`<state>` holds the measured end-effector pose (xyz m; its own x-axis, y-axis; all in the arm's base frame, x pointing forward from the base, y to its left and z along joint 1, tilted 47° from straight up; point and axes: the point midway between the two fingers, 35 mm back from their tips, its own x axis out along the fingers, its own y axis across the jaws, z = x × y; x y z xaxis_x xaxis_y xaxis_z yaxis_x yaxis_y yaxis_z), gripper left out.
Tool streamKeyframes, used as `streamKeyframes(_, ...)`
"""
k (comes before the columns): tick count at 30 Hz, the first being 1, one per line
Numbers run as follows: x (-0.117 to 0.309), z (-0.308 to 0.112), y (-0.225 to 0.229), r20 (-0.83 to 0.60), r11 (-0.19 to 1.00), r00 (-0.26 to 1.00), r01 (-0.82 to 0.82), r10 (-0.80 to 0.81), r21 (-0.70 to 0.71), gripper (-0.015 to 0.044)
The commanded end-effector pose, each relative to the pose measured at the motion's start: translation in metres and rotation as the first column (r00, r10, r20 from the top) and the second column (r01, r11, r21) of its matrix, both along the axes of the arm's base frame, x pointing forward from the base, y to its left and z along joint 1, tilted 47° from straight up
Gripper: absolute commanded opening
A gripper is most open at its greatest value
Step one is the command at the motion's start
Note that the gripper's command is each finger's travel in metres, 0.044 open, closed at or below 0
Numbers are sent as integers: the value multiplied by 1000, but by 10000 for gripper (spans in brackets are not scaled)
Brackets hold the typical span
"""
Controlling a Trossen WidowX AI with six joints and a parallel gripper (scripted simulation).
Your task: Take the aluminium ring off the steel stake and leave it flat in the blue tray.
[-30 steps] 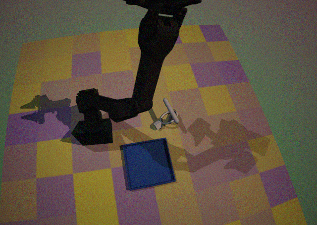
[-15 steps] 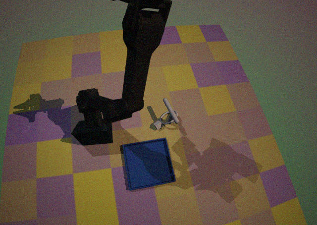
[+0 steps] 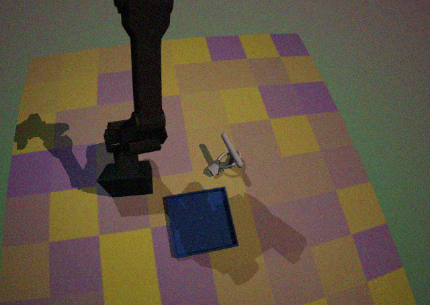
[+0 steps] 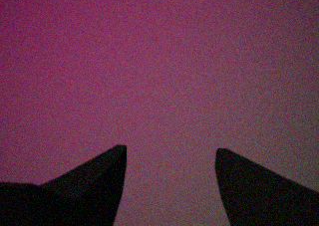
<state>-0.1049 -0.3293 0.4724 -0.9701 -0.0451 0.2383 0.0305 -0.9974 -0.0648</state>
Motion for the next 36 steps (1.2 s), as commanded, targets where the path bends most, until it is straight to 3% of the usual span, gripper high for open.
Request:
streamKeyframes(1,-13,13,23,-6,999,999,48,-48,-15,200)
streamKeyframes(12,-41,35,72,-11,986,986,167,-167,-30,200)
streamKeyframes(36,-71,79,242,-6,854,857,514,-516,-77,200)
